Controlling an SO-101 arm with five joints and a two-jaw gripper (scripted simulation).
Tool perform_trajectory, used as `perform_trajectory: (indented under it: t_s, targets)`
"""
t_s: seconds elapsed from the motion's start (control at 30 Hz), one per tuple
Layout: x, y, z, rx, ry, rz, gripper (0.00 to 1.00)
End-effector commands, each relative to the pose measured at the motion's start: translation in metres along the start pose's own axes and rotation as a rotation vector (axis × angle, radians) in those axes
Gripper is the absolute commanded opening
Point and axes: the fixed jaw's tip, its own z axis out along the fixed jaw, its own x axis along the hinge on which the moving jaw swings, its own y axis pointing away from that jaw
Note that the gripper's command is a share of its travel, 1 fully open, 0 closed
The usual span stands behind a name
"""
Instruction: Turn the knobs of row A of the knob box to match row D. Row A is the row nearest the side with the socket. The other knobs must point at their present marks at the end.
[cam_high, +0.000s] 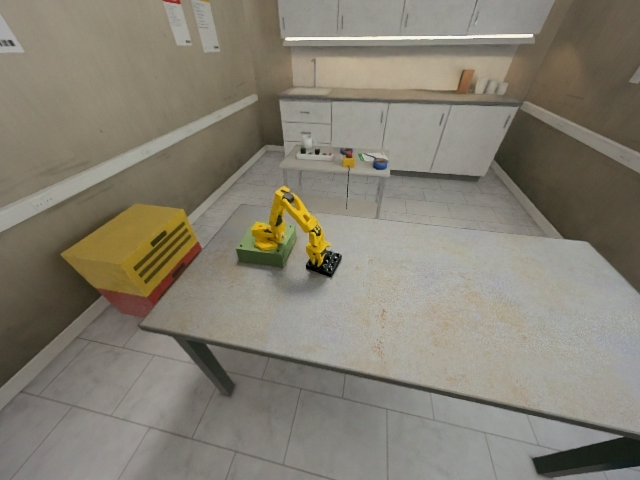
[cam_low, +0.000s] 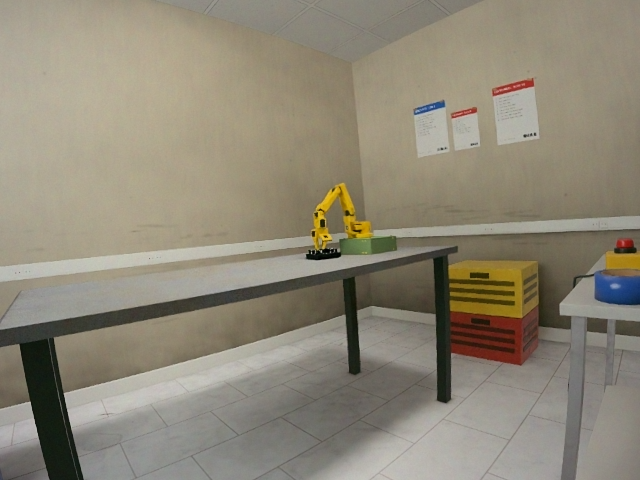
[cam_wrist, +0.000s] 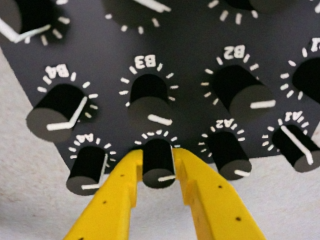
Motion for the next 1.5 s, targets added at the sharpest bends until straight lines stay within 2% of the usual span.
perform_trajectory:
  t_s: [0.0, 1.47]
  targets:
    - [0.0001, 0.0029, 0.002, -0.02, 0.002, -0.057, 0.01]
    - [0.0036, 0.0014, 0.0021, -0.02, -0.005, -0.738, 0.01]
